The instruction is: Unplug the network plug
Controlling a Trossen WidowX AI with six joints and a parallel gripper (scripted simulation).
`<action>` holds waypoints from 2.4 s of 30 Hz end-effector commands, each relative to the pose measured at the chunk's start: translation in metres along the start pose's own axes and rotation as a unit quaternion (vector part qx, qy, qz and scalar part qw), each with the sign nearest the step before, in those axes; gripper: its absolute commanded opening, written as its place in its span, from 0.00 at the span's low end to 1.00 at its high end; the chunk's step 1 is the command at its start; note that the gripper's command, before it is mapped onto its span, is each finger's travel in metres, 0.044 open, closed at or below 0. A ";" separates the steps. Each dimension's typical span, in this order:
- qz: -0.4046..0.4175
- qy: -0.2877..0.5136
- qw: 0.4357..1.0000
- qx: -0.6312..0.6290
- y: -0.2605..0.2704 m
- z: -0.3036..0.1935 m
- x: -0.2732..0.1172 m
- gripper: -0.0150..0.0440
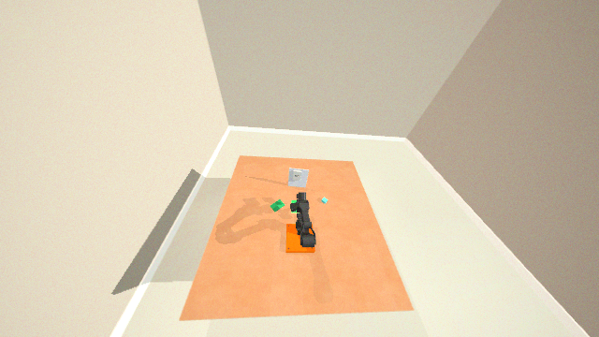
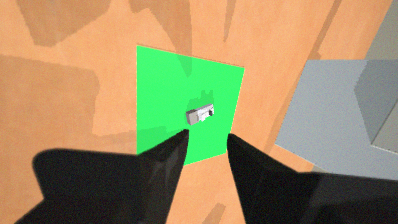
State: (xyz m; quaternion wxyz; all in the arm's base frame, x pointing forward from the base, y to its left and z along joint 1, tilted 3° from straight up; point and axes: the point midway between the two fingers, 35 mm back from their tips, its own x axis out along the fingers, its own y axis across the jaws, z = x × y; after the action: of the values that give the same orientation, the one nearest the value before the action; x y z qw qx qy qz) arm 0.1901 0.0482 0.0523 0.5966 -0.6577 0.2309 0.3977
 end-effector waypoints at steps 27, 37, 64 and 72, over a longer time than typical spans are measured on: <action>-0.007 -0.002 1.000 -0.003 -0.026 0.000 -0.032 0.52; -0.007 -0.002 1.000 -0.003 -0.032 0.000 -0.043 0.52; -0.001 0.000 1.000 0.000 -0.042 -0.001 -0.067 0.52; -0.002 0.000 1.000 0.000 -0.056 -0.001 -0.084 0.52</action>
State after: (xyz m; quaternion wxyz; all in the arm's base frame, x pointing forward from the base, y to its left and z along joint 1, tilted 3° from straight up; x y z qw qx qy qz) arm 0.1836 0.0430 0.1426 0.5979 -0.6576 0.2314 0.3955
